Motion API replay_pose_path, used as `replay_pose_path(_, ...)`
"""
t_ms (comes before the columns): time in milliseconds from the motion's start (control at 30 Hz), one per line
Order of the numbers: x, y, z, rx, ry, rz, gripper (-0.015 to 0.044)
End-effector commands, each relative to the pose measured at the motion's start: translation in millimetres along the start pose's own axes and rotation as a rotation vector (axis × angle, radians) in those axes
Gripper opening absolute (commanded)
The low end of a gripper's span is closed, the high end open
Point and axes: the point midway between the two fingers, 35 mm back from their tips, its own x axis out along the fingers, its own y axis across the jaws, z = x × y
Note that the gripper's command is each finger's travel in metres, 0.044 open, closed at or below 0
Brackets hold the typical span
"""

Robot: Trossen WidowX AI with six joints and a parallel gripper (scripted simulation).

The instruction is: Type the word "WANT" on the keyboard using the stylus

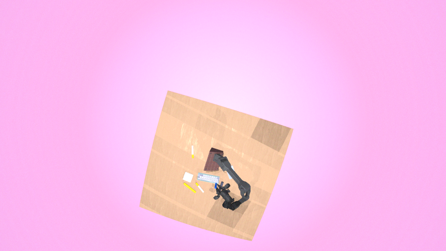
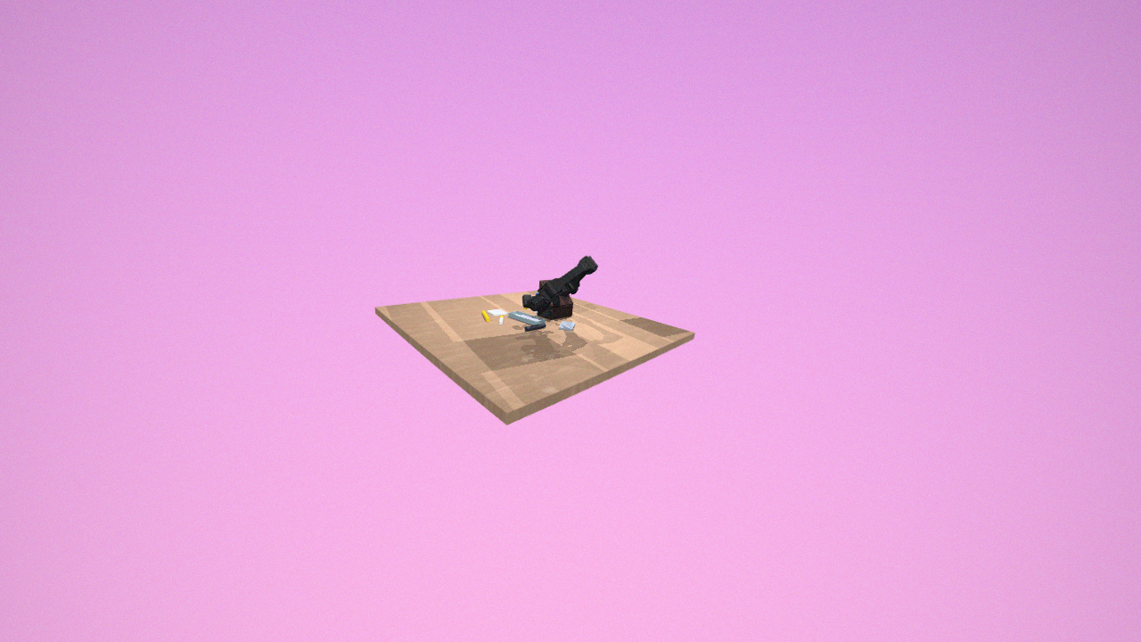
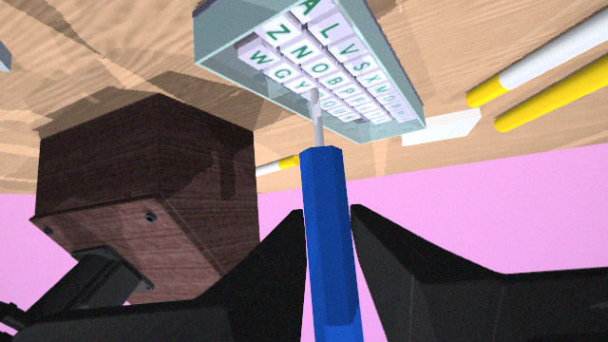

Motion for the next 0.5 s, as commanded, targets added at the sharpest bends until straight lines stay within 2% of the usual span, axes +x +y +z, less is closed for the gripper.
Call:
replay_pose_path(0, 10, 3, -9, -0.007, 0.006, 0.001, 0.0)
replay_pose_path(467, 26, 4, 3, -0.01, 0.007, 0.0, 0.0)
